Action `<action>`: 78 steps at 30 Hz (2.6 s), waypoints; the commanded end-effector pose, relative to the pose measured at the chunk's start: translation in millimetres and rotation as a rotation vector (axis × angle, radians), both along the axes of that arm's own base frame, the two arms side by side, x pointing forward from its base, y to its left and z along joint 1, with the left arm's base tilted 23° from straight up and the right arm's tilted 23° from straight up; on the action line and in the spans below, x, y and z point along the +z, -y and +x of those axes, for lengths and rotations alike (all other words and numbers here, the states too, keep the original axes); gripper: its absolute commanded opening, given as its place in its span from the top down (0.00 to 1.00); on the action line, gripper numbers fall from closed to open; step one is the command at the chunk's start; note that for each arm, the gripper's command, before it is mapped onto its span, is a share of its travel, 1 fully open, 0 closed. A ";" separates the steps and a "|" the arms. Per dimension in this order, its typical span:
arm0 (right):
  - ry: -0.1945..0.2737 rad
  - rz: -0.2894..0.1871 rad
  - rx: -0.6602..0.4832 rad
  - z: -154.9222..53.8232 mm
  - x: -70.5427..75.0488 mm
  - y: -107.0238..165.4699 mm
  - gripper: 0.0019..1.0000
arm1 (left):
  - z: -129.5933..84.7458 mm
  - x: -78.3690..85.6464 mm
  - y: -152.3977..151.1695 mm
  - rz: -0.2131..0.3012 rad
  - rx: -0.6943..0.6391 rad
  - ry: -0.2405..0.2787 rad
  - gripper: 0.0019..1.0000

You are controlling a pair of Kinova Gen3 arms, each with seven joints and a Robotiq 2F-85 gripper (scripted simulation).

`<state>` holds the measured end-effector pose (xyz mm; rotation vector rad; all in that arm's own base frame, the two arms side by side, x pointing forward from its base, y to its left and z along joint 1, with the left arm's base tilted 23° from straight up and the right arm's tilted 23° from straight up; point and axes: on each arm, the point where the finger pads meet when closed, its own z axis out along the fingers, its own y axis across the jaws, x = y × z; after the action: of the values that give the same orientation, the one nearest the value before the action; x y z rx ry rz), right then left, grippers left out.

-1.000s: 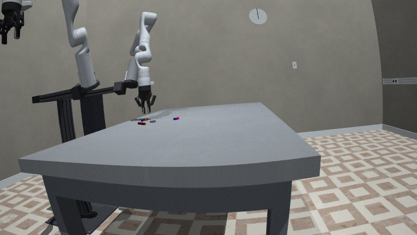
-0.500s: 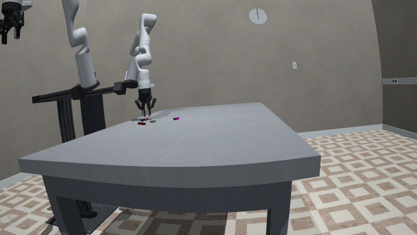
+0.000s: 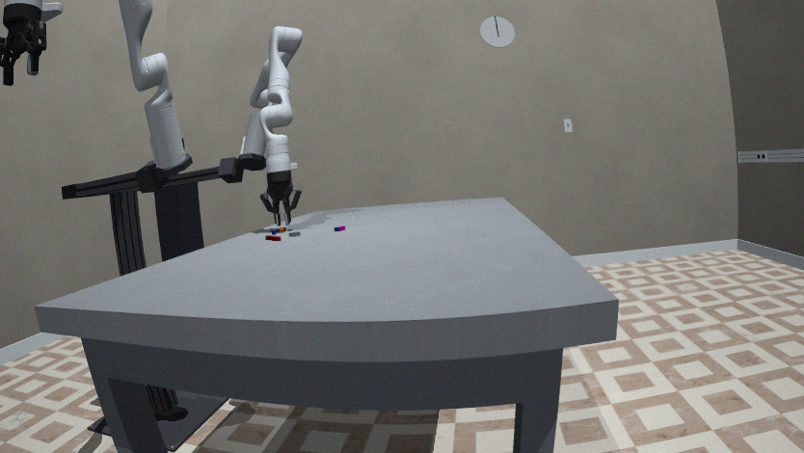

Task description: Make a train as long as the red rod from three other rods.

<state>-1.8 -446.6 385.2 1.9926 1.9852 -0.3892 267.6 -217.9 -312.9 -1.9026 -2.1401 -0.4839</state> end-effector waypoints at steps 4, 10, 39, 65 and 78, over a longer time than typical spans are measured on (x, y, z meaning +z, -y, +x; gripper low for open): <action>0.001 -0.001 0.000 -0.1 0.6 0.1 0.00 | 0.4 0.4 0.9 -0.001 0.000 0.001 0.68; 0.001 -0.001 0.000 -0.1 0.6 0.1 0.00 | 0.4 0.4 0.9 -0.001 0.000 0.001 0.68; 0.001 -0.001 0.000 -0.1 0.6 0.1 0.00 | 0.4 0.2 0.8 -0.001 0.000 0.001 0.68; 0.001 -0.001 0.000 -0.1 0.6 0.1 0.00 | 1.0 -13.0 -4.9 -0.001 0.000 0.001 0.68; 0.001 -0.001 0.000 -0.1 0.6 0.1 0.00 | 1.0 -13.0 -4.9 -0.001 0.000 0.001 0.68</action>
<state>-1.8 -446.6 385.2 1.9926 1.9852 -0.3892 268.2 -212.1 -326.4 -1.9026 -2.1401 -0.4839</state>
